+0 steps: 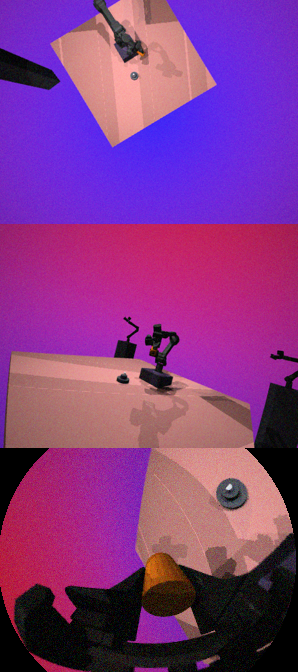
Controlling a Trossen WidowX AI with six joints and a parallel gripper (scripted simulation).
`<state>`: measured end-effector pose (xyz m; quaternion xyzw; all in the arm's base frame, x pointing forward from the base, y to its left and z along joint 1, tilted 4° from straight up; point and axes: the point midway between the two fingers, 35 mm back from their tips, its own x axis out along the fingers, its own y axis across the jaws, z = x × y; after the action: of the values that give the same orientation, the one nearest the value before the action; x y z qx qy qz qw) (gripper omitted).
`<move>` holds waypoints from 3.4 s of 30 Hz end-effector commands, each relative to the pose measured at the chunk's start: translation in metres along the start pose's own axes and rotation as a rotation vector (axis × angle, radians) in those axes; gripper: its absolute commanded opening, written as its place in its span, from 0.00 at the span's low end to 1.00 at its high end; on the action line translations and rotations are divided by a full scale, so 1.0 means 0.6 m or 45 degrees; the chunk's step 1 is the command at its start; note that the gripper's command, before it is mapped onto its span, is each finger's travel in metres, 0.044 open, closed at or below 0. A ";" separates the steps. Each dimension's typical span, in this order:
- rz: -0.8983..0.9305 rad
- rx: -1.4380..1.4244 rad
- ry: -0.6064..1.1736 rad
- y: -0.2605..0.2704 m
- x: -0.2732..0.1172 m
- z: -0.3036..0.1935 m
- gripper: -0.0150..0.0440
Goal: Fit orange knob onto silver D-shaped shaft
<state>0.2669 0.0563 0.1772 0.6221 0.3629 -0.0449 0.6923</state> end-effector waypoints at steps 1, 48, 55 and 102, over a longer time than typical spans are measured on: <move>0.006 -0.006 -0.005 0.004 -0.001 0.001 0.25; -0.814 0.006 -0.001 -0.058 0.075 0.000 0.25; -0.978 0.009 0.000 -0.070 0.090 0.000 0.25; -1.287 -0.009 0.003 -0.271 0.252 -0.002 0.25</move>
<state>0.2940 0.0804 -0.0396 0.3659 0.6222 -0.3704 0.5846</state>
